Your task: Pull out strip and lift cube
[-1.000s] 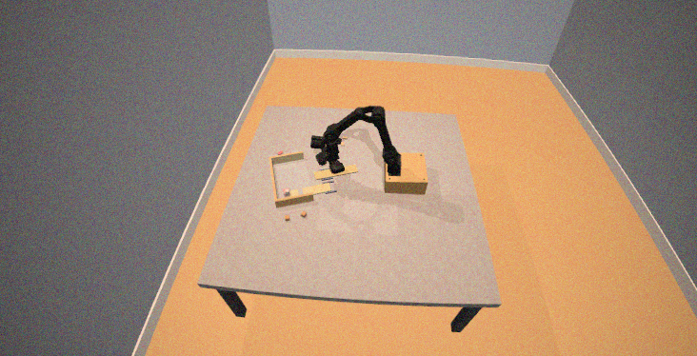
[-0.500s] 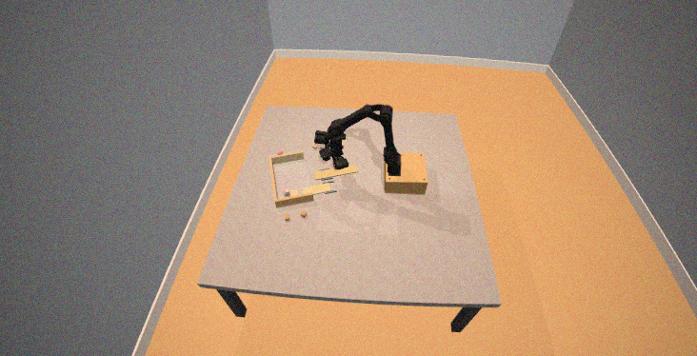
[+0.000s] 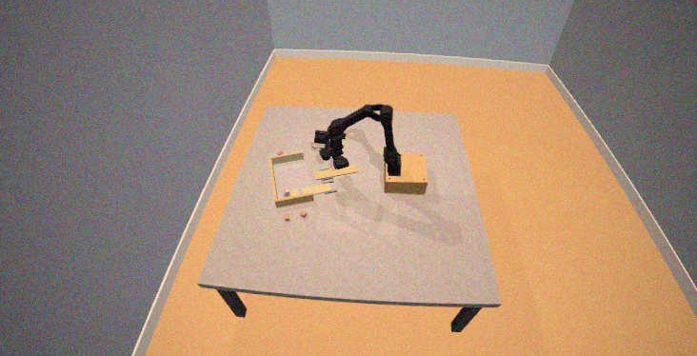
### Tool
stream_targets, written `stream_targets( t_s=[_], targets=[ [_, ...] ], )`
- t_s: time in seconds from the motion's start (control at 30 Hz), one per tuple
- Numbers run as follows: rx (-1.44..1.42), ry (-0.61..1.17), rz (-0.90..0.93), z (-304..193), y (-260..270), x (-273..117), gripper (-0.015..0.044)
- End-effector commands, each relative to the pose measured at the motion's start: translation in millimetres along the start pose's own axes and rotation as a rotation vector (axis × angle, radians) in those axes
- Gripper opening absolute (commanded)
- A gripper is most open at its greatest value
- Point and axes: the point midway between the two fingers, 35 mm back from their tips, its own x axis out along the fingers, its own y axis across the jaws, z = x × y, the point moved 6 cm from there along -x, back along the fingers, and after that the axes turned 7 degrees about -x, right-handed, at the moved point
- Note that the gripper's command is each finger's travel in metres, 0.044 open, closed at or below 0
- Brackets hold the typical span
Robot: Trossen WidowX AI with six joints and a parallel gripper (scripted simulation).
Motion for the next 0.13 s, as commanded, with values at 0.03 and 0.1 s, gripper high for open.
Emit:
stream_targets(
  t_s=[0.03,0.1],
  targets=[
    [0.003,0.001,-0.003,-0.1,-0.4,-0.7,0.0],
    [0.003,0.001,-0.003,-0.1,-0.4,-0.7,0.0]
  ],
)
